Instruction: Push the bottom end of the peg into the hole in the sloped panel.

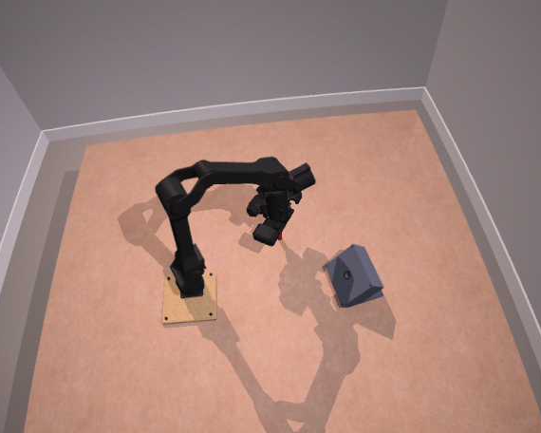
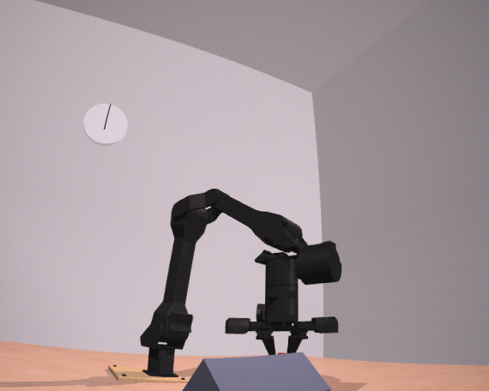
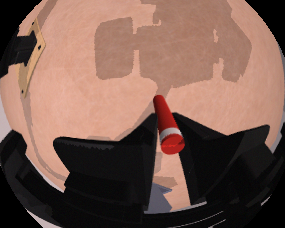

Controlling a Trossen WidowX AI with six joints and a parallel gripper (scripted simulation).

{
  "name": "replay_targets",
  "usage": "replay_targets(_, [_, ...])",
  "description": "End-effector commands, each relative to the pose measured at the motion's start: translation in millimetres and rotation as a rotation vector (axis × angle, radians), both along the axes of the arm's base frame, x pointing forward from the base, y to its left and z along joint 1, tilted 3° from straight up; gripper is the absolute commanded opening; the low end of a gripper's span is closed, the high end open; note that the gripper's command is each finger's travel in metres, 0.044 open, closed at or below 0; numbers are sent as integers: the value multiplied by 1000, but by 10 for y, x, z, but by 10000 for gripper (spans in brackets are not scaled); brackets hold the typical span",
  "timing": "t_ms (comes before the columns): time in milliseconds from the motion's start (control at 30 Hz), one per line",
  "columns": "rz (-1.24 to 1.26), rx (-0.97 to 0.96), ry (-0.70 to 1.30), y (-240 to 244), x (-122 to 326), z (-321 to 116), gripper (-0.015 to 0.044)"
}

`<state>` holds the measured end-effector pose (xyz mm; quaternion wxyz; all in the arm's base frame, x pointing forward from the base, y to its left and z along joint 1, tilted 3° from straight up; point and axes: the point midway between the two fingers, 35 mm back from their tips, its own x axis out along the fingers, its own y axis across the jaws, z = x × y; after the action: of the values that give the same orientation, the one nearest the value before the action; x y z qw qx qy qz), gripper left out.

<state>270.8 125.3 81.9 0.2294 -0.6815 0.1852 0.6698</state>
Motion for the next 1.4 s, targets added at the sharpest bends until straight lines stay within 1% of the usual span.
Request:
replay_targets(0, [0,0,-1,1,1,2,6])
replay_targets(233, [0,0,1,1,10,83,0])
replay_targets(933, [-2,0,10,-45,11,777,0])
replay_targets(1367, [-63,33,-12,-131,67,786,0])
